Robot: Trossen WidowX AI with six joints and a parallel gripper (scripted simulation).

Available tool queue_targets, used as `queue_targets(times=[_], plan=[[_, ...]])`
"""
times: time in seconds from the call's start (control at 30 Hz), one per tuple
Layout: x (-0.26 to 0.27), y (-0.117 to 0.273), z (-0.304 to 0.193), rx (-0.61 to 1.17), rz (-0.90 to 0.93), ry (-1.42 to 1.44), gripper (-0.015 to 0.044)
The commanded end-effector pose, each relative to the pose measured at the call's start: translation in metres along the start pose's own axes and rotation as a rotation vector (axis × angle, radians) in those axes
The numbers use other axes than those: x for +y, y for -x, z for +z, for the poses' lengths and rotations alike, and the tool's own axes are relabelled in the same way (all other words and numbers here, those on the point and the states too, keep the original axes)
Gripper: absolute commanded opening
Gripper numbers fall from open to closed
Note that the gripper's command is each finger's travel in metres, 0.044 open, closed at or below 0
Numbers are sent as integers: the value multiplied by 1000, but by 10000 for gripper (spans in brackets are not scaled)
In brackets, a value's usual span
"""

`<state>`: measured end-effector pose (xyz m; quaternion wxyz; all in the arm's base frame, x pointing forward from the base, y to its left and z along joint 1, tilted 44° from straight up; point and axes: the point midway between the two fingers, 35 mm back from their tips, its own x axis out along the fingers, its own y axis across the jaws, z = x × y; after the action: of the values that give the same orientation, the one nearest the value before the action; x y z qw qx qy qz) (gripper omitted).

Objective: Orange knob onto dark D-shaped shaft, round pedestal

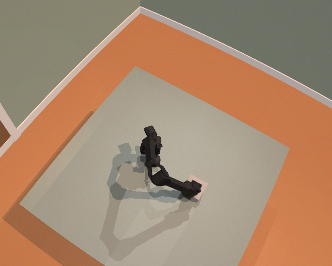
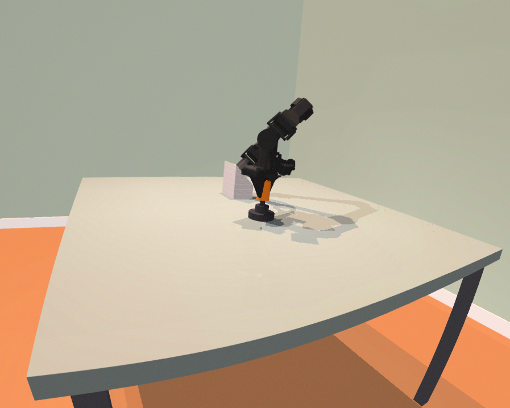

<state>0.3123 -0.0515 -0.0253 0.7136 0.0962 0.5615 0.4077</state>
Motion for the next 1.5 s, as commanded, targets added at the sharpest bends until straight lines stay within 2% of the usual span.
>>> queue_targets(times=[0.0, 0.23, 0.47, 1.33, 1.47], plan=[[1, -1, -1, 0, 3, 2, 0], [1, 5, -1, 0, 3, 11, 0], [0, 5, 0, 0, 2, 211, 0], [-3, 4, 2, 0, 2, 211, 0], [-3, 5, 2, 0, 2, 298, 0]])
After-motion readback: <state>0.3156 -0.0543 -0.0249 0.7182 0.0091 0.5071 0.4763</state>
